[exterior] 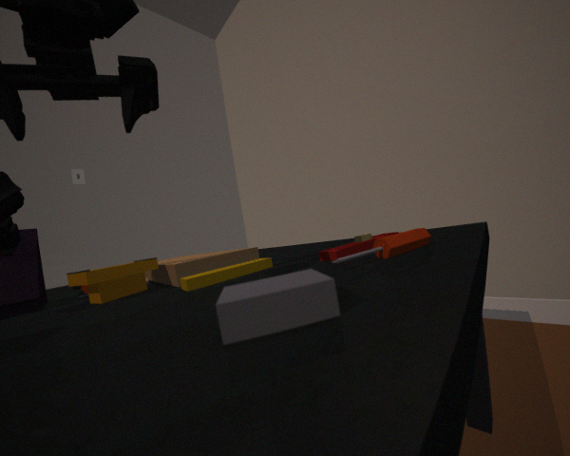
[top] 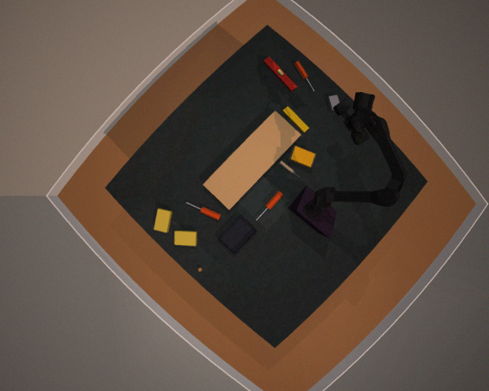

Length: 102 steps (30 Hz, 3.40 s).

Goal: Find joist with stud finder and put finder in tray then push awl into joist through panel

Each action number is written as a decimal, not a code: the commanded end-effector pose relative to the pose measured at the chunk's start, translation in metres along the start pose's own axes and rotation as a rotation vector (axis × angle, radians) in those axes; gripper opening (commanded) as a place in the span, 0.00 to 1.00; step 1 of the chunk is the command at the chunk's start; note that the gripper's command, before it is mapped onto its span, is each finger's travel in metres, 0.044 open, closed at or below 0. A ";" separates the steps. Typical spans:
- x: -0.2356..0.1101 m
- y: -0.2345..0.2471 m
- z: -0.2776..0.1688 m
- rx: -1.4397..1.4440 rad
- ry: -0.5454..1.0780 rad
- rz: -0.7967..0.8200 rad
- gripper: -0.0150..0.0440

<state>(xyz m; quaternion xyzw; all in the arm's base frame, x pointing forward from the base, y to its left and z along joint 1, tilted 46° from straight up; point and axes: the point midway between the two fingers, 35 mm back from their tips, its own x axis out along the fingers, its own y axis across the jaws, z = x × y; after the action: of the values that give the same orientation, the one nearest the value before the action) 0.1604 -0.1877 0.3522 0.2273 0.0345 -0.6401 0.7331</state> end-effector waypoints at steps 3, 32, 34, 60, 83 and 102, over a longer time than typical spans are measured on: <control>0.016 0.013 -0.090 0.364 0.183 -0.012 1.00; 0.016 -0.022 -0.230 0.947 0.369 -0.278 1.00; 0.016 -0.021 -0.230 0.947 0.369 -0.278 1.00; 0.044 -0.021 -0.238 0.947 0.371 -0.281 1.00; 0.064 -0.025 -0.245 0.947 0.367 -0.276 0.81; 0.052 -0.022 -0.241 0.948 0.368 -0.278 0.25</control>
<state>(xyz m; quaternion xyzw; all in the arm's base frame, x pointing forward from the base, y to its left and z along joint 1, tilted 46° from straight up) 0.2048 -0.1494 0.1059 0.6328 -0.0956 -0.6303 0.4395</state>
